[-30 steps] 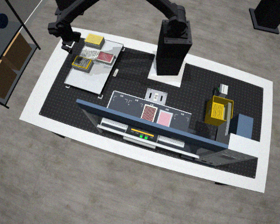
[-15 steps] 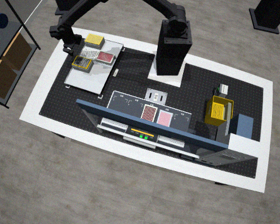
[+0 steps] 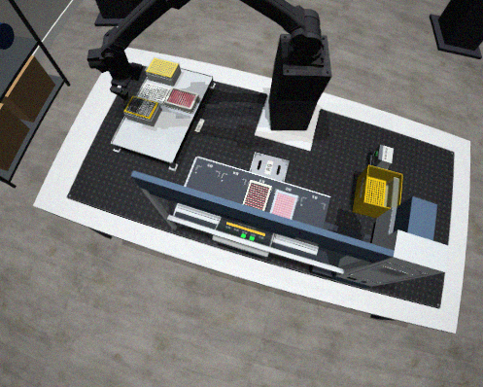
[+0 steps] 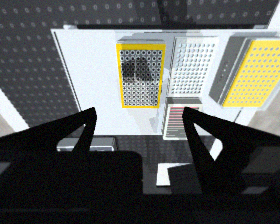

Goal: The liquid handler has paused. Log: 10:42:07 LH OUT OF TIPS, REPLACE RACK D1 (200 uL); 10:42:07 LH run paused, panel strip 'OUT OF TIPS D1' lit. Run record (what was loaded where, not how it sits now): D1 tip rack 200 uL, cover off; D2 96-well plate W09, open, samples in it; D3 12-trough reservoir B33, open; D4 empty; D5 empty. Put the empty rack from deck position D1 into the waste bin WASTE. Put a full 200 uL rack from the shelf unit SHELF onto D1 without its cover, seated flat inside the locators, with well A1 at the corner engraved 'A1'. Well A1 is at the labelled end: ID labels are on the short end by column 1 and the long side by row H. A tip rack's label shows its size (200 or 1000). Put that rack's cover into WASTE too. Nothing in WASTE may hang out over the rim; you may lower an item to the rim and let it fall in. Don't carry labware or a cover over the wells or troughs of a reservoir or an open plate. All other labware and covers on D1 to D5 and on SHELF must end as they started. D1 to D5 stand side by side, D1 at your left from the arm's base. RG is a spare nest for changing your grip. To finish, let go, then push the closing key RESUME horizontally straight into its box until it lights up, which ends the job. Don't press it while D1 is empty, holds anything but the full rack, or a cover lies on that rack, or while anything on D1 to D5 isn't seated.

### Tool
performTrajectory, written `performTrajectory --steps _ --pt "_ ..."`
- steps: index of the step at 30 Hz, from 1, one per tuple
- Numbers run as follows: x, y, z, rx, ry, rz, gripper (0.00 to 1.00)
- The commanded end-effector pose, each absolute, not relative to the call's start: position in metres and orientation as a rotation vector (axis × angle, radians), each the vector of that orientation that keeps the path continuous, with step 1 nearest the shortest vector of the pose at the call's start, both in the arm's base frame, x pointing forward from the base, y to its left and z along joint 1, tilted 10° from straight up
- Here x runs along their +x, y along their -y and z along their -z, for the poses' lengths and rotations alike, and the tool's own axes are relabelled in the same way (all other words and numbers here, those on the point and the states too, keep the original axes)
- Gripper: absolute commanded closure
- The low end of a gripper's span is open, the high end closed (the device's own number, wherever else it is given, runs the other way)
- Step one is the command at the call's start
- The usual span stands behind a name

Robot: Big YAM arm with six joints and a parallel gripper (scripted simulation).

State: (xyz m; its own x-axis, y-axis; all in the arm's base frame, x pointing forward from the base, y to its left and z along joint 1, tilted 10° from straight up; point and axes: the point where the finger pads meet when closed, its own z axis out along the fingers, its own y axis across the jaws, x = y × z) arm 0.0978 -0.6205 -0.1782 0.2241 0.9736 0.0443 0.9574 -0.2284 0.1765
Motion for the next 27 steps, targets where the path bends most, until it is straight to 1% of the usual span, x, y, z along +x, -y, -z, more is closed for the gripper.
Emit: performTrajectory --steps 1,27 --pt "0.111 0.633 0.195 2.356 -1.873 -0.205 0.0" --pt "0.117 0.631 0.233 2.358 -1.874 -0.207 0.0"
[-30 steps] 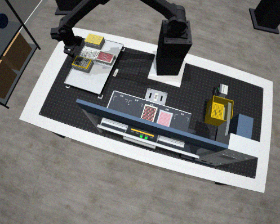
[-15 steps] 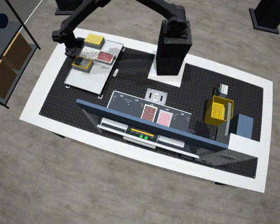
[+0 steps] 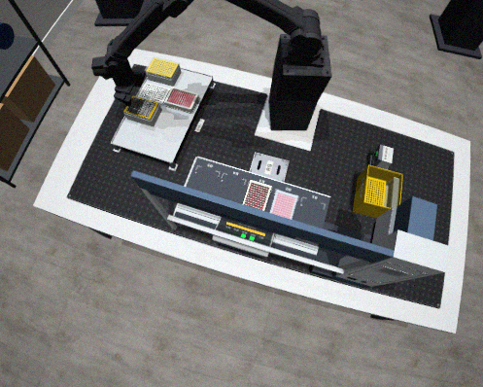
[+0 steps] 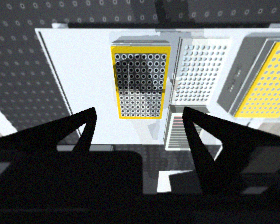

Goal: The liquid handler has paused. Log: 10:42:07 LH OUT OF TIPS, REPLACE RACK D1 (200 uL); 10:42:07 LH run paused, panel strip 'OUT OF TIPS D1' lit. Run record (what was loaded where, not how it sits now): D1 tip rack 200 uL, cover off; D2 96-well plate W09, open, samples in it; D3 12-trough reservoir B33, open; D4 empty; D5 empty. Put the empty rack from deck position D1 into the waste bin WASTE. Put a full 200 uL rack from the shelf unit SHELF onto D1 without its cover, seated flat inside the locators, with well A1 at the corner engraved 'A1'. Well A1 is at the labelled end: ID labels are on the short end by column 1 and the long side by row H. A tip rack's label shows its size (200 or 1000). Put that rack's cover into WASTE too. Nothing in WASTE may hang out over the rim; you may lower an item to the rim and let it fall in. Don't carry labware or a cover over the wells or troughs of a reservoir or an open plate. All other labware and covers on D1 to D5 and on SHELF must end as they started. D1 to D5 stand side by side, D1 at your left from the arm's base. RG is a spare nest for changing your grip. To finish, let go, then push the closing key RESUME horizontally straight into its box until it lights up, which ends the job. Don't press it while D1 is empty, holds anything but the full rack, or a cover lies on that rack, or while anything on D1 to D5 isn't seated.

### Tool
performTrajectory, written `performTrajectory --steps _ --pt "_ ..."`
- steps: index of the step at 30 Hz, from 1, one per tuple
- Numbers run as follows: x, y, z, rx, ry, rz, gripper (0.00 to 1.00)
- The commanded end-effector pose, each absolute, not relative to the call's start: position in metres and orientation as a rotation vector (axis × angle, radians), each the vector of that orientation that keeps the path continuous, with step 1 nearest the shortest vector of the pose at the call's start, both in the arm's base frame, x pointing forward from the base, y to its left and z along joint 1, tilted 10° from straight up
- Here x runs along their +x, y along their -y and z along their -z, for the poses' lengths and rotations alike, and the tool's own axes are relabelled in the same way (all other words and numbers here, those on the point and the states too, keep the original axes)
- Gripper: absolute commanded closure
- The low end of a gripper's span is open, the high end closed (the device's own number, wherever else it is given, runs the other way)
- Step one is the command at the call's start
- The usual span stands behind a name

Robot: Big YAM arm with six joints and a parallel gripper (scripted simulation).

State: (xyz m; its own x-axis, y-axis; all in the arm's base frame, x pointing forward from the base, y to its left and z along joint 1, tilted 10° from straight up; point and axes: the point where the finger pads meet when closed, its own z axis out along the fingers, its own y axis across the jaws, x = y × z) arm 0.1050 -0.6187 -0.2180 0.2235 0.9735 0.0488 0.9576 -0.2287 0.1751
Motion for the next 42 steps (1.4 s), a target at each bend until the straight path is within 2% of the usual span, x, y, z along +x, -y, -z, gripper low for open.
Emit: performTrajectory --steps 1,42 --pt "0.118 0.631 0.234 2.358 -1.874 -0.207 0.0" --pt "0.129 0.627 0.296 2.36 -1.875 -0.211 0.0"
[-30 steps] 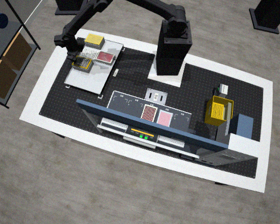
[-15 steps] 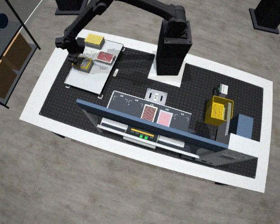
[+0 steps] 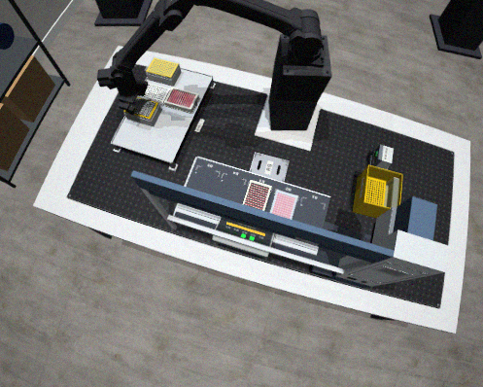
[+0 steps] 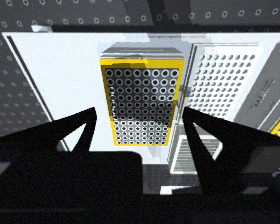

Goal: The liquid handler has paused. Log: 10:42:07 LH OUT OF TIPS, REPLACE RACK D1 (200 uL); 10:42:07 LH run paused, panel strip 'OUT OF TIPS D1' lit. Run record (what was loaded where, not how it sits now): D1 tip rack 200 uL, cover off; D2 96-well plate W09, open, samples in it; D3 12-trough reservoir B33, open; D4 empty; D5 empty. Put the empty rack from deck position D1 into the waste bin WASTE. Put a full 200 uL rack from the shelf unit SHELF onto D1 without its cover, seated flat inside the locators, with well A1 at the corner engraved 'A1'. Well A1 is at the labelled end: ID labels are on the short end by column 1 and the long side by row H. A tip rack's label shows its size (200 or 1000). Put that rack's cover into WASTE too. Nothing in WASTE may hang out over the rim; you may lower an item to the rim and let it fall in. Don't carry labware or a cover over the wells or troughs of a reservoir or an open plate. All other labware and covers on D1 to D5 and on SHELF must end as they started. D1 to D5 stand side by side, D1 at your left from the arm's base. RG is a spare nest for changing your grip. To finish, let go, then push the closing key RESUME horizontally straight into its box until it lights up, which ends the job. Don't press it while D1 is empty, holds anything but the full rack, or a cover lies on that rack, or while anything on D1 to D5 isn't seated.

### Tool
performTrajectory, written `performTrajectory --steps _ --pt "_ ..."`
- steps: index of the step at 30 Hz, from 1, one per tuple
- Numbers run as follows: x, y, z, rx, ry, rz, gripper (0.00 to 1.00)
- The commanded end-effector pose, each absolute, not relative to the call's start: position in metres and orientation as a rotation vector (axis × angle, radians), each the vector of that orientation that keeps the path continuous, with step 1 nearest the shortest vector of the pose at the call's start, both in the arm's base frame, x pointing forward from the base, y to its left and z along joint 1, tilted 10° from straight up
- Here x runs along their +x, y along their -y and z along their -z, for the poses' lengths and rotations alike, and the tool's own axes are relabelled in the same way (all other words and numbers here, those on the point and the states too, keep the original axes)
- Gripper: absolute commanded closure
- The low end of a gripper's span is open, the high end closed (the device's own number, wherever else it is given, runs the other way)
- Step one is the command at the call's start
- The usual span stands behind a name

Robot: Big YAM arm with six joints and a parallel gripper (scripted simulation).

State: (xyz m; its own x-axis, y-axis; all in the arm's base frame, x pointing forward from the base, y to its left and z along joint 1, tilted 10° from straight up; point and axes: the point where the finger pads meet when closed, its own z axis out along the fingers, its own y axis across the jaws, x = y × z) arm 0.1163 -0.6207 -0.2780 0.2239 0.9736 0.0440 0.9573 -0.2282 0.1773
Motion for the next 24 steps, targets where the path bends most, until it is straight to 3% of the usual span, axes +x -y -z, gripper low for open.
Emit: performTrajectory --steps 1,24 --pt "0.129 0.627 0.298 2.36 -1.875 -0.211 0.0" --pt "0.134 0.624 0.33 2.364 -1.877 -0.216 0.0"
